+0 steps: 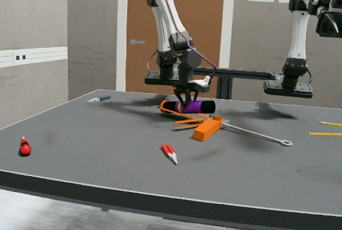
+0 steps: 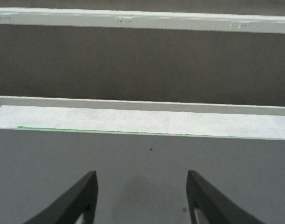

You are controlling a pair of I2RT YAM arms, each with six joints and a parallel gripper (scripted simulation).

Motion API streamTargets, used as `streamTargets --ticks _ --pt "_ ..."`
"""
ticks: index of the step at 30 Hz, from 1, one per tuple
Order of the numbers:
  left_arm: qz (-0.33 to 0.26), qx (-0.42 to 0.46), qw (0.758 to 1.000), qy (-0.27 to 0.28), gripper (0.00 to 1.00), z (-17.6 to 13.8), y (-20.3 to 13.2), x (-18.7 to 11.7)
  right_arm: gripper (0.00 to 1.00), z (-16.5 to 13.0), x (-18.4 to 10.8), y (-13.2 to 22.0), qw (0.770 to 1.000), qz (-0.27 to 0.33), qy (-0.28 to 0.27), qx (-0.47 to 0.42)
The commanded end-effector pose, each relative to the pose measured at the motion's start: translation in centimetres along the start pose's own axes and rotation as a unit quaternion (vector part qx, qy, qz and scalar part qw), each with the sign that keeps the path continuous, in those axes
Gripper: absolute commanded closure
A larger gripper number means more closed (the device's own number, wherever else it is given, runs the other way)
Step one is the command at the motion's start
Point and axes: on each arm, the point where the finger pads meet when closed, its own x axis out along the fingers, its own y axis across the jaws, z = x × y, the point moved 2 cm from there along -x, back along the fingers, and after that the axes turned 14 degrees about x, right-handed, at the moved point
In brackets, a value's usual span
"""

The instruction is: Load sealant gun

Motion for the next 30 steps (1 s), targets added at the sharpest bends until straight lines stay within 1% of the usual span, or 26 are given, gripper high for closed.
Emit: streamTargets --ticks 1,3,5,8,11,14,16,23,24,26,30 --pt "0.002 -0.005 1.0 -0.014 0.5 1.6 0.2 -0.8 1.0 1.5 -0.6 -0.3 0.999 -0.003 -0.04 -0.003" --pt "0.002 -0.005 1.0 -0.014 0.5 1.6 0.2 -0.8 1.0 1.8 -0.8 -0.3 0.999 -0.002 -0.043 -0.004" --pt "0.002 -0.005 1.0 -0.014 0.5 1.6 0.2 -0.8 1.0 0.8 -0.5 -0.2 0.999 -0.001 -0.033 -0.002" --pt "0.002 -0.005 1.0 -0.014 0.5 1.6 0.2 -0.8 1.0 0.7 -0.5 -0.2 0.999 0.0 -0.034 -0.003" --pt "0.002 -0.005 1.0 -0.014 0.5 1.6 0.2 -0.8 1.0 1.5 -0.9 -0.6 0.999 -0.003 -0.043 -0.002" --pt "0.002 -0.005 1.0 -0.014 0.5 1.6 0.2 -0.8 1.0 1.3 -0.9 -0.6 0.999 -0.003 -0.042 -0.001" --pt "0.002 -0.005 1.0 -0.014 0.5 1.6 0.2 -0.8 1.0 0.4 -0.6 -0.3 0.999 0.001 -0.034 -0.003" --pt "0.002 -0.005 1.0 -0.014 0.5 1.6 0.2 -0.8 1.0 0.2 -0.8 -0.3 0.999 0.001 -0.036 -0.003" --pt "0.002 -0.005 1.0 -0.014 0.5 1.6 0.2 -0.8 1.0 0.5 -0.9 -0.5 0.999 0.0 -0.041 -0.003" --pt "0.002 -0.005 1.0 -0.014 0.5 1.6 0.2 -0.8 1.0 -0.1 -0.8 -0.3 0.999 0.002 -0.035 -0.004" --pt "0.002 -0.005 1.0 -0.014 0.5 1.6 0.2 -0.8 1.0 0.7 -1.2 -0.8 0.999 -0.003 -0.045 -0.002"
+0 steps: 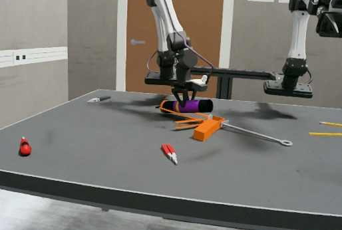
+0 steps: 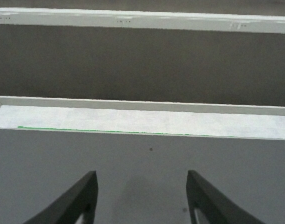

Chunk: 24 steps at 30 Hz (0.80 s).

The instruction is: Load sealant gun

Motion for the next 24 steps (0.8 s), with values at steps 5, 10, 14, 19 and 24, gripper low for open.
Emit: streamTargets --ticks 5,10,14,19,24 --pt "0.002 -0.005 1.0 -0.014 0.5 1.6 0.2 -0.8 1.0 0.7 -0.6 0.1 1.0 0.002 -0.03 -0.006" --pt "0.002 -0.005 1.0 -0.014 0.5 1.6 0.2 -0.8 1.0 1.5 -1.2 0.0 1.0 0.003 -0.027 -0.001" --pt "0.002 -0.005 1.0 -0.014 0.5 1.6 0.2 -0.8 1.0 2.2 -1.2 -0.3 0.999 -0.002 -0.041 -0.007" --pt "0.002 -0.005 1.0 -0.014 0.5 1.6 0.2 -0.8 1.0 1.7 -0.8 -0.1 1.0 0.001 -0.03 -0.001" --pt "0.002 -0.005 1.0 -0.014 0.5 1.6 0.2 -0.8 1.0 0.8 -0.4 0.0 1.0 0.001 -0.003 0.0"
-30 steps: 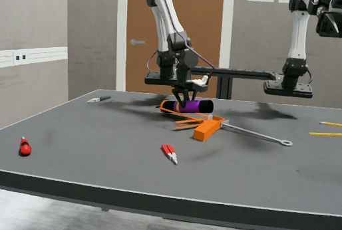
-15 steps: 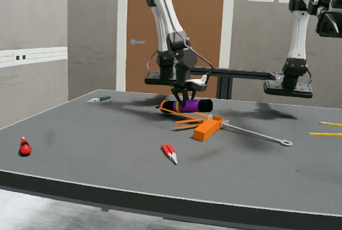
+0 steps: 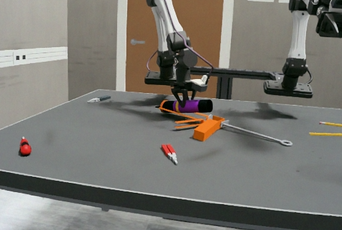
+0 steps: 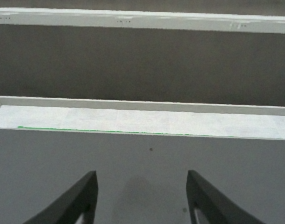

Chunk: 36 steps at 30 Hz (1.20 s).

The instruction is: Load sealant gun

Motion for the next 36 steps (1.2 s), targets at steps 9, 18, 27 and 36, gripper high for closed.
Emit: streamTargets --ticks 9,18,27,36 --pt "0.002 -0.005 1.0 -0.014 0.5 1.6 0.2 -0.8 1.0 1.0 0.2 -0.2 1.0 -0.008 0.018 0.004" --pt "0.002 -0.005 1.0 -0.014 0.5 1.6 0.2 -0.8 1.0 1.8 -0.2 -0.3 1.0 -0.01 0.001 0.004" --pt "0.002 -0.005 1.0 -0.014 0.5 1.6 0.2 -0.8 1.0 1.2 0.5 -0.3 0.999 -0.016 0.038 0.004" --pt "0.002 -0.005 1.0 -0.014 0.5 1.6 0.2 -0.8 1.0 0.5 1.1 -0.2 0.997 -0.021 0.071 0.002"
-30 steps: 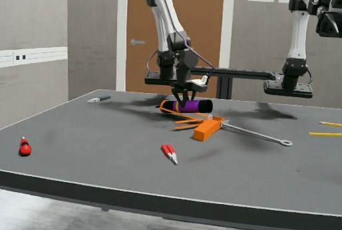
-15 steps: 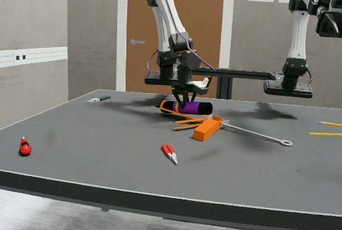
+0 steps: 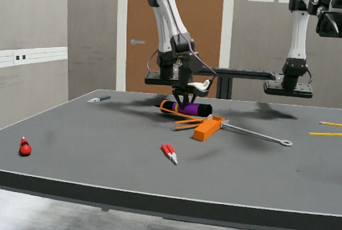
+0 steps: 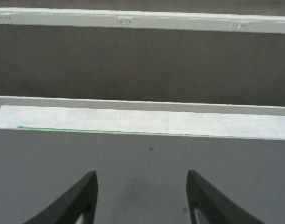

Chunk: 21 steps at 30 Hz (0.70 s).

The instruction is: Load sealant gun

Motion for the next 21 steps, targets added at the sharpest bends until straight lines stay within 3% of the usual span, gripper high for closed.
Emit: streamTargets --ticks 1,11,18,21 --pt "0.002 -0.005 1.0 -0.014 0.5 1.6 0.2 -0.8 1.0 0.5 0.2 -0.1 1.0 -0.008 0.019 -0.001" --pt "0.002 -0.005 1.0 -0.014 0.5 1.6 0.2 -0.8 1.0 2.0 -0.7 -0.3 1.0 -0.009 -0.012 0.002" --pt "0.002 -0.005 1.0 -0.014 0.5 1.6 0.2 -0.8 1.0 0.5 0.8 0.0 0.999 -0.015 0.049 -0.002" --pt "0.002 -0.005 1.0 -0.014 0.5 1.6 0.2 -0.8 1.0 1.3 0.5 0.0 1.0 -0.012 0.028 -0.005"
